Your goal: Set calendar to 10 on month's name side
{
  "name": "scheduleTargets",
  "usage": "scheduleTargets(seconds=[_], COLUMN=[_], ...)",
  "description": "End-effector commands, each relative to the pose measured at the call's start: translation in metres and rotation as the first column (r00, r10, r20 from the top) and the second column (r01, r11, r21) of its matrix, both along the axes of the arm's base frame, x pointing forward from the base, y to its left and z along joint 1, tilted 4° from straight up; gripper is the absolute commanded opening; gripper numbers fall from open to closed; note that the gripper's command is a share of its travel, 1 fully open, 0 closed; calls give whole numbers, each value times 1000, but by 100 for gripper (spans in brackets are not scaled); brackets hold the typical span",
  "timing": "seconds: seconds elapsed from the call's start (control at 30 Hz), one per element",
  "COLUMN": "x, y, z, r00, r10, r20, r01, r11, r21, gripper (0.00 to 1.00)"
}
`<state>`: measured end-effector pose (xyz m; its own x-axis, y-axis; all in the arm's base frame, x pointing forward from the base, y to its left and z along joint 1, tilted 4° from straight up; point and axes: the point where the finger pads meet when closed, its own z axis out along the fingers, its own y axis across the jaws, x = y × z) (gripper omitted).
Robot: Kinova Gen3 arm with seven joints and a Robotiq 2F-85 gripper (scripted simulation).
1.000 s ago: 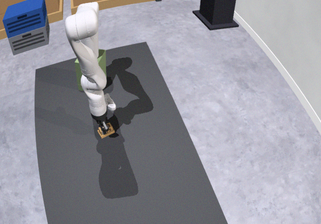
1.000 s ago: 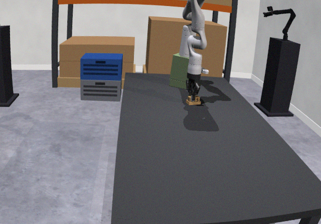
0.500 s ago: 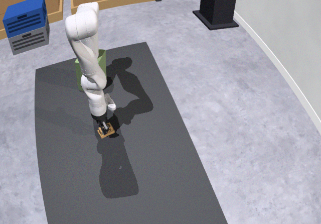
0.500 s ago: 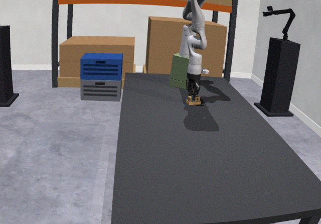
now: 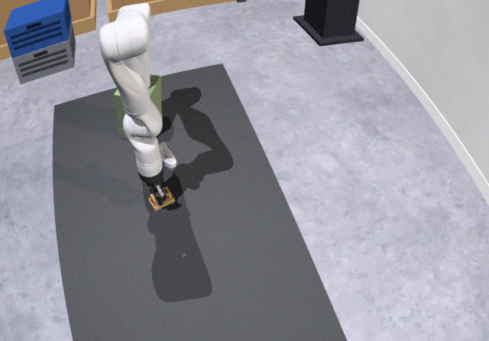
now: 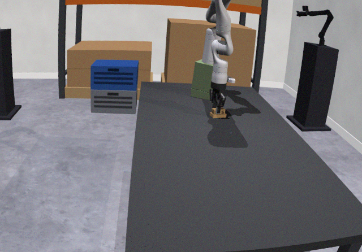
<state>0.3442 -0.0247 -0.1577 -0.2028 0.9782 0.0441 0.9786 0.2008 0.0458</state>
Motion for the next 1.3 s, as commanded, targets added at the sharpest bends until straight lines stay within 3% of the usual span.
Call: scheduleTargets(seconds=[0.0,0.23,0.73,1.03,1.07,1.27], x=[3,-2,-5,-4,-4,-3], y=[1,2,-3,-3,-3,-4], z=[1,13,83,91,91,91], r00=[1000,1000,1000,1000,1000,1000], r10=[14,15,17,16,16,16], r20=[9,-3,-3,0,0,1], r01=[-14,-15,-17,-16,-16,-16], r11=[1000,1000,1000,1000,1000,1000], r21=[0,7,3,3,3,2], gripper=[46,46,46,46,100,100])
